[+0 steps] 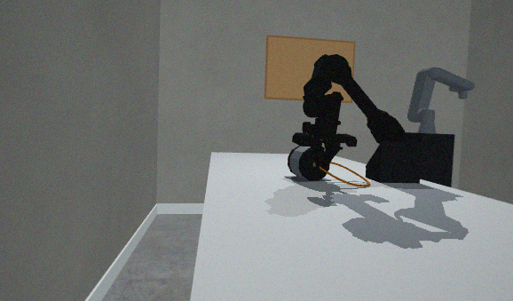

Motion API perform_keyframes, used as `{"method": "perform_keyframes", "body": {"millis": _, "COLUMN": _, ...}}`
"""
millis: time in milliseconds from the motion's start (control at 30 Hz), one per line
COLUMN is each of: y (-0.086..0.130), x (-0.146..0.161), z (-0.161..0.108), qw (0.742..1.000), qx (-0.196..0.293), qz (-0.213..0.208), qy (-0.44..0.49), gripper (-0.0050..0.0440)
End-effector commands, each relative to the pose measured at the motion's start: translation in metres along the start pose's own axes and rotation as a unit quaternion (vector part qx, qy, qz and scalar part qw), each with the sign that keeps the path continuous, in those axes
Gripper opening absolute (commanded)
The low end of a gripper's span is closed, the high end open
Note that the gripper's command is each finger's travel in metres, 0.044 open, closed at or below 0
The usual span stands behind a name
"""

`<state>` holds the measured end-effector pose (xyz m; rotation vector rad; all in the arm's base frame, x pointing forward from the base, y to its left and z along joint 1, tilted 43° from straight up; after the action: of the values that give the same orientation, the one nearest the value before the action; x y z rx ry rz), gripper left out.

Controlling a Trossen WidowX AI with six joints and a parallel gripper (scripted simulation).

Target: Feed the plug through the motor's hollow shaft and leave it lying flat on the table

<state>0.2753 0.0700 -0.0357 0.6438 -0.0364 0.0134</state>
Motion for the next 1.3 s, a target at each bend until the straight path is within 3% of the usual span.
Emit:
{"method": "perform_keyframes", "body": {"millis": 0, "y": -0.0026, "x": -0.0001, "z": 0.0029, "qw": 1.000, "qx": 0.000, "qz": 0.002, "qy": 0.000, "gripper": 0.0100}}
{"method": "perform_keyframes", "body": {"millis": 167, "y": -0.0057, "x": 0.0003, "z": 0.0042, "qw": 1.000, "qx": 0.000, "qz": 0.002, "qy": 0.000, "gripper": 0.0100}}
{"method": "perform_keyframes", "body": {"millis": 667, "y": -0.0045, "x": 0.0009, "z": 0.0026, "qw": 1.000, "qx": 0.001, "qz": 0.001, "qy": -0.001, "gripper": 0.0000}}
{"method": "perform_keyframes", "body": {"millis": 1267, "y": -0.0064, "x": 0.0031, "z": 0.0121, "qw": 1.000, "qx": 0.000, "qz": 0.002, "qy": 0.000, "gripper": 0.0000}}
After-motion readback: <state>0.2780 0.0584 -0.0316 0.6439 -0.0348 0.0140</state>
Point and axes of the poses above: the point midway between the two fingers, 35 mm back from their tips, its own y axis back along the fingers, its own x axis across the jaws, z = x × y, the point moved 4 cm from there along y, back along the fingers, and after that the axes turned 15 degrees about -y, right-handed, at the moved point
